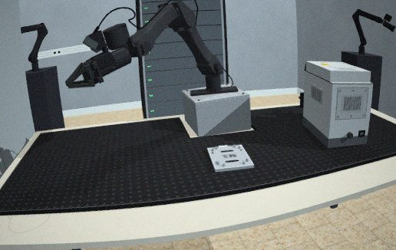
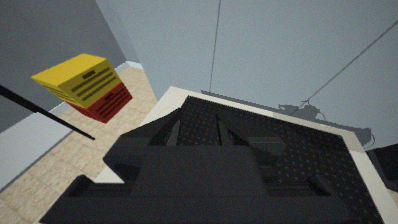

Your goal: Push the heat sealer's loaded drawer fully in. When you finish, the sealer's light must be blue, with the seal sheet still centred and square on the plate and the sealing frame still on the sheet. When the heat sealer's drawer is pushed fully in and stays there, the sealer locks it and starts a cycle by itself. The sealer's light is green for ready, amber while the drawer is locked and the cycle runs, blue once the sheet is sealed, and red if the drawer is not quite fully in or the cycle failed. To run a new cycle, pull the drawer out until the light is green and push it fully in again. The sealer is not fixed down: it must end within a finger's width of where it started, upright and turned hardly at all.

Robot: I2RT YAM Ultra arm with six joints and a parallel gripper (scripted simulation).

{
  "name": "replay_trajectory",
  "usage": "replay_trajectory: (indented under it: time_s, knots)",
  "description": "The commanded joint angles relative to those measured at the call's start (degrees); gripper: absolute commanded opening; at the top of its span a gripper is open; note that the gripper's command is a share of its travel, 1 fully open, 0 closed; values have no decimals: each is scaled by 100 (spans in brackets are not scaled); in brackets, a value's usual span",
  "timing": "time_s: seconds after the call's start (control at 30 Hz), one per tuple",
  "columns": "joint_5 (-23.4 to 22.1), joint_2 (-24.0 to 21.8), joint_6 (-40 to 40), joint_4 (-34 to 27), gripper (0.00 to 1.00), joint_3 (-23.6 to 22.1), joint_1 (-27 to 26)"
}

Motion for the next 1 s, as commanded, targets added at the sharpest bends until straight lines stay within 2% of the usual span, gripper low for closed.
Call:
replay_trajectory:
  time_s: [0.0, 0.63, 0.73, 0.97]
  knots:
    - [13, -249, 25, -35, 45, 227, 22]
    - [13, -249, 25, -35, 45, 227, 22]
    - [-564, -409, -231, -166, 45, 113, -78]
    - [-233, -447, -58, -320, 45, 174, 336]
